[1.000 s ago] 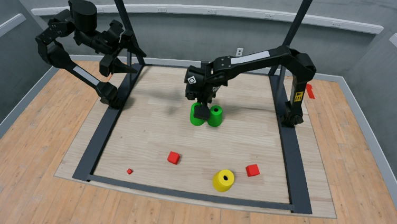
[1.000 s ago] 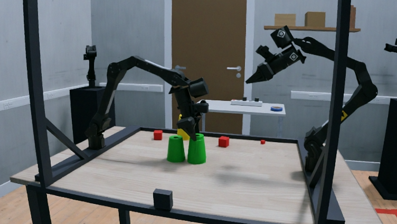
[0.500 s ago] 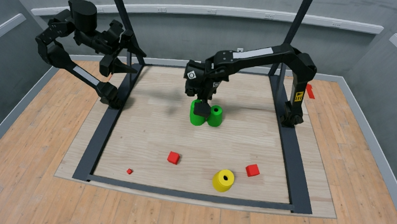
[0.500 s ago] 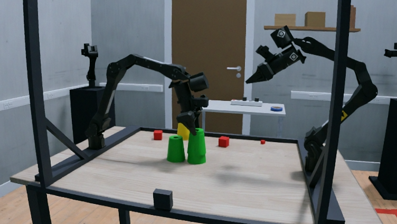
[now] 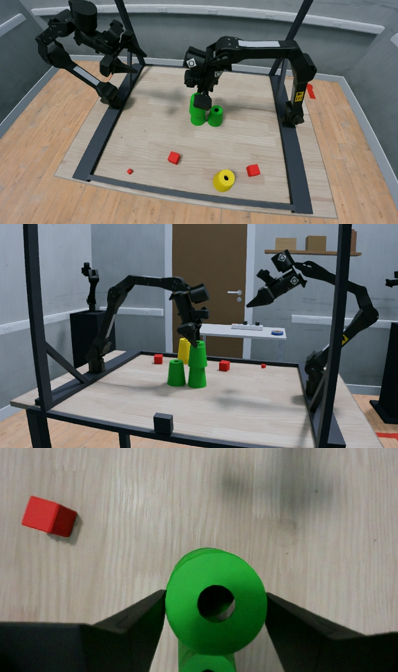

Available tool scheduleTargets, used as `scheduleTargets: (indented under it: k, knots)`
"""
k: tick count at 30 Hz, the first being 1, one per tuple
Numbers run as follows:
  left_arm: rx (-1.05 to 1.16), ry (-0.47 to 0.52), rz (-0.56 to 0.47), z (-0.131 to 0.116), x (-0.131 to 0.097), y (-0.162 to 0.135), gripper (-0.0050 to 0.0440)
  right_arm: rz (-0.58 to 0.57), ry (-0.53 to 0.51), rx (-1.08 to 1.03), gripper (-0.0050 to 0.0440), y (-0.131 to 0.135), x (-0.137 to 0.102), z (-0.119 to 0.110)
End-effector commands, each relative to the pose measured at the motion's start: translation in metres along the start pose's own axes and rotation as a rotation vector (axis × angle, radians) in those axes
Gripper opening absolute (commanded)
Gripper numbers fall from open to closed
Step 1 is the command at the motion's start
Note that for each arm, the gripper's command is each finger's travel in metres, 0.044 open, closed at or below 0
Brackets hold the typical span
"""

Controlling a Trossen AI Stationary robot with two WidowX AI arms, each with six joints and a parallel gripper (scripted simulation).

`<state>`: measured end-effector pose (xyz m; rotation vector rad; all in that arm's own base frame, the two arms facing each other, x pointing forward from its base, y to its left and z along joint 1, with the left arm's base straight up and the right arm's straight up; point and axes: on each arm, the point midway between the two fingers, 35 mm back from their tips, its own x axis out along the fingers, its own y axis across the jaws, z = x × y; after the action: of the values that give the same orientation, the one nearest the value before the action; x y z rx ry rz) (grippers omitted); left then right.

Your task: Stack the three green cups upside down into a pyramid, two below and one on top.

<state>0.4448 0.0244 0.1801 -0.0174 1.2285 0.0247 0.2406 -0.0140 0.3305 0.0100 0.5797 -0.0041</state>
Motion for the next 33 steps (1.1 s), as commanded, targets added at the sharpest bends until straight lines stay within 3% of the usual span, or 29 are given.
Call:
scheduleTargets:
  k: [1, 15, 19, 25, 33]
  knots:
    - [0.004, -0.032, -0.001, 0.011, -0.023, 0.0, 0.0237, 0.001, -0.023, -0.001, 0.04, 0.001, -0.005, 0.005]
    - [0.004, -0.031, -0.001, 0.02, -0.053, 0.0, 0.0237, -0.014, -0.056, 0.01, 0.04, -0.002, -0.011, 0.012]
    - [0.004, -0.046, 0.0, 0.01, -0.069, -0.001, 0.0237, -0.016, -0.108, 0.011, 0.04, -0.002, -0.016, 0.025]
    - [0.004, -0.041, 0.0, -0.009, -0.074, -0.001, 0.0237, -0.015, -0.15, 0.011, 0.04, -0.002, -0.021, 0.036]
    - [0.002, -0.035, 0.001, -0.027, -0.064, -0.001, 0.0237, -0.014, -0.178, 0.004, 0.04, -0.002, -0.027, 0.046]
